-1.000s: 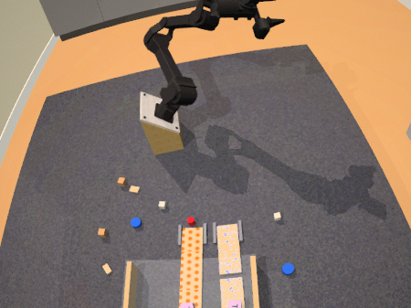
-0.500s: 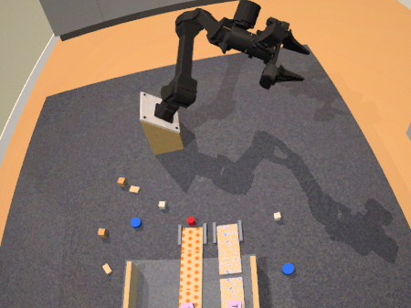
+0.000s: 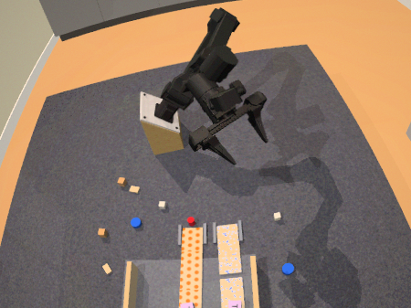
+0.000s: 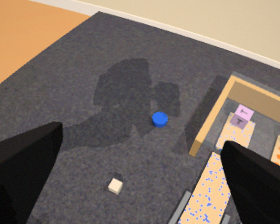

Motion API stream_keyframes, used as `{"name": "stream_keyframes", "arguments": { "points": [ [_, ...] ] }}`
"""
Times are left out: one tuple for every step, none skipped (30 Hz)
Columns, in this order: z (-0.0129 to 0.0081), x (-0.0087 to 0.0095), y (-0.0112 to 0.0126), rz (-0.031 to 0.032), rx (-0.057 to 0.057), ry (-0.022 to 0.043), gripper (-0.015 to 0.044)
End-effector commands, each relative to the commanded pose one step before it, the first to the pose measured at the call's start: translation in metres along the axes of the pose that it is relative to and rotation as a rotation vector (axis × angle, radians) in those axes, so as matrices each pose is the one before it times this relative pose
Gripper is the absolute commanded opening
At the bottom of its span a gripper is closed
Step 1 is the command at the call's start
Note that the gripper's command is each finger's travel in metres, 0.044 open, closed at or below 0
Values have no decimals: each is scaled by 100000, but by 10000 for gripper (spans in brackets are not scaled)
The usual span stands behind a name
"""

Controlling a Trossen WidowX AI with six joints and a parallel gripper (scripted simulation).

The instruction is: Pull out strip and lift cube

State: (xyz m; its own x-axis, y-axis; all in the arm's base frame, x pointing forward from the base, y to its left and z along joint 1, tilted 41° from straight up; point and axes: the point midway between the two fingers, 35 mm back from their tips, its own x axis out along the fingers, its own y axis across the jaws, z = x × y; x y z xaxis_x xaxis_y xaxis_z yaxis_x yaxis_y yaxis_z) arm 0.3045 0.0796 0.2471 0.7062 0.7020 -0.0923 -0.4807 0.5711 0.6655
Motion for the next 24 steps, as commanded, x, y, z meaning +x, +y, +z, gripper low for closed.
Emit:
{"name": "stream_keyframes", "arguments": {
  "points": [
    [-1370,-535,-6677,-14796,3173,2525,400],
    [-412,-62,-1642,-3436,805,817,400],
    [-453,-67,-1616,-3329,873,884,400],
    [-494,-71,-1588,-3217,940,948,400],
    [-535,-74,-1557,-3101,1006,1010,400],
    [-575,-76,-1524,-2980,1070,1069,400],
    [-611,-77,-1480,-2837,1126,1118,400],
    [-504,-57,-1136,-2137,925,914,400],
    [-314,-31,-674,-1248,575,565,400],
    [-106,-9,-223,-410,195,191,400],
    [0,0,0,0,0,0,400],
    [0,0,0,0,0,0,400],
    [0,0,0,0,0,0,400],
    [0,0,0,0,0,0,400],
    [0,0,0,0,0,0,400],
    [0,0,0,0,0,0,400],
    [0,0,0,0,0,0,400],
    [8,68,-13,-34,34,322,374],
    [22,204,-38,-101,97,970,348],
    [33,340,-61,-167,150,1627,321],
    [40,478,-79,-230,185,2299,295],
    [41,616,-90,-290,195,2992,269],
    [37,756,-94,-344,173,3711,243],
    [26,850,-83,-372,110,4227,216]
  ]
}}
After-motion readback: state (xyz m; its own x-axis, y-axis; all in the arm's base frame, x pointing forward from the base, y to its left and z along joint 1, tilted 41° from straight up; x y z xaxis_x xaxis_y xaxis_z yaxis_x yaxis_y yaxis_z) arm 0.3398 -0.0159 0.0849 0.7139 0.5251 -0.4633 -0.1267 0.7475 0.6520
